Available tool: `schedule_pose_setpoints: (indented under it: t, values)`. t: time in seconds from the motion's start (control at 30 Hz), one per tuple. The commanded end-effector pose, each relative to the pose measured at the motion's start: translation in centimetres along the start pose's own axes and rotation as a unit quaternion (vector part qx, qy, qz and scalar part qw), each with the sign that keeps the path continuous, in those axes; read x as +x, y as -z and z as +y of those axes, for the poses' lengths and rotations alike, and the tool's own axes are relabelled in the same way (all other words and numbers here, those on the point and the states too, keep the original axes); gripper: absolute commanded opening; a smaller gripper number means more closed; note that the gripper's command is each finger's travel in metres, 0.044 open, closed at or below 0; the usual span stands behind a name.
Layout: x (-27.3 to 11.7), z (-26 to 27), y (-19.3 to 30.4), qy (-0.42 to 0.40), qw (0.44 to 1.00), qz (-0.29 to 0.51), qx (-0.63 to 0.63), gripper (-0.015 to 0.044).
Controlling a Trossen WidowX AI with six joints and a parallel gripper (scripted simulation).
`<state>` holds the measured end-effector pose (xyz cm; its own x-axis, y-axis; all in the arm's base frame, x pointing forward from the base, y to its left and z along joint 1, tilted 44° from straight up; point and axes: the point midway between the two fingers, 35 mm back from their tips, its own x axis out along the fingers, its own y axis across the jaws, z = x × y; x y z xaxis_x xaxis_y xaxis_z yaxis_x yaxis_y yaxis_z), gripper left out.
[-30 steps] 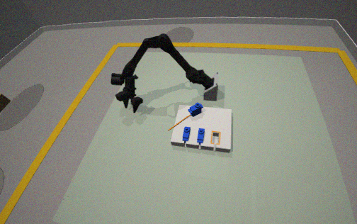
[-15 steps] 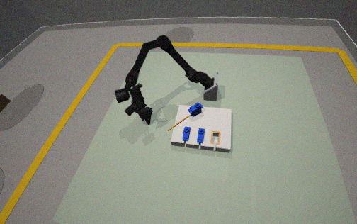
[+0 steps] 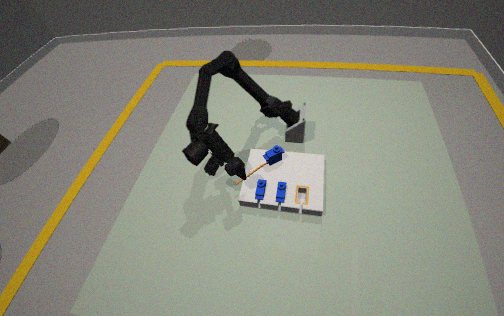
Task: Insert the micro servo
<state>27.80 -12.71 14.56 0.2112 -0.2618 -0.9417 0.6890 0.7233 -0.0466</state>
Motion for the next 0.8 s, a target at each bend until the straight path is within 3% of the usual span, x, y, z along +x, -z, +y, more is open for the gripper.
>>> schedule_pose_setpoints:
  t: [0.0,0.23,0.47,0.63,0.77]
  values:
    - [0.6,2.0,4.2,0.056,0.998,0.033,0.021,0.044]
    - [0.3,3.5,9.2,0.139,0.989,0.026,0.035,0.044]
    - [-0.6,3.8,13.1,0.208,0.977,-0.036,0.036,0.044]
    - [-1.5,3.8,15.0,0.234,0.966,-0.107,0.031,0.044]
    - [-1.7,3.8,15.2,0.236,0.964,-0.118,0.03,0.044]
